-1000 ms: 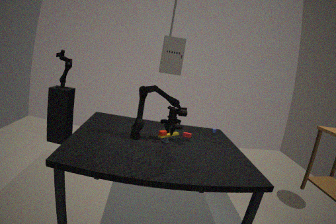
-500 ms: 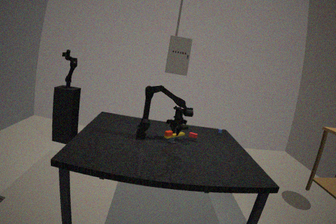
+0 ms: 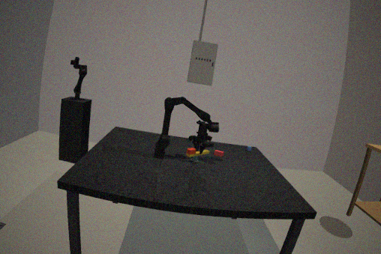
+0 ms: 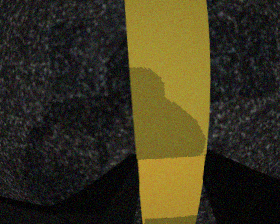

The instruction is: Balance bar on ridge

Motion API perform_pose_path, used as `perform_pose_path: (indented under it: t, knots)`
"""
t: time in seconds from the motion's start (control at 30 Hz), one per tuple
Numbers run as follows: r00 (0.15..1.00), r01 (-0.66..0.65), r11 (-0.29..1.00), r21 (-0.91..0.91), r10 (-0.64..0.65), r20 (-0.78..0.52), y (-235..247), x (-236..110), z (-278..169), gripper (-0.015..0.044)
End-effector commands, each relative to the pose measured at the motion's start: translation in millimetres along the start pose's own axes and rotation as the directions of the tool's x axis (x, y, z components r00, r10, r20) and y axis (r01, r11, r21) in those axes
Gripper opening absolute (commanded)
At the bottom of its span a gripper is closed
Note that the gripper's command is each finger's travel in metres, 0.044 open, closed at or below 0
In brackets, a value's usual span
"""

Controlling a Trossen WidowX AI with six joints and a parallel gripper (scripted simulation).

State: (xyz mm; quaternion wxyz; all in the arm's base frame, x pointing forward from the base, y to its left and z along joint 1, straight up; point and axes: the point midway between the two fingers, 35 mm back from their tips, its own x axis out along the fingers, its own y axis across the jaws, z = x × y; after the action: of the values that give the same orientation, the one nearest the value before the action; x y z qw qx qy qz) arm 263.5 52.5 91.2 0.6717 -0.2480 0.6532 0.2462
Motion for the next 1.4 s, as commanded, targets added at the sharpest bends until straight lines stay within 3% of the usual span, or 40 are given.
perform_pose_path:
  t: [0.0,1.37]
  knots:
    - [1.0,0.001,1.0,-0.002,-0.001,-0.002,-0.2,1.5,-0.2,0.0]
    - [1.0,0.001,1.0,-0.002,-0.001,-0.002,0.0,5.0,0.1,0.0]
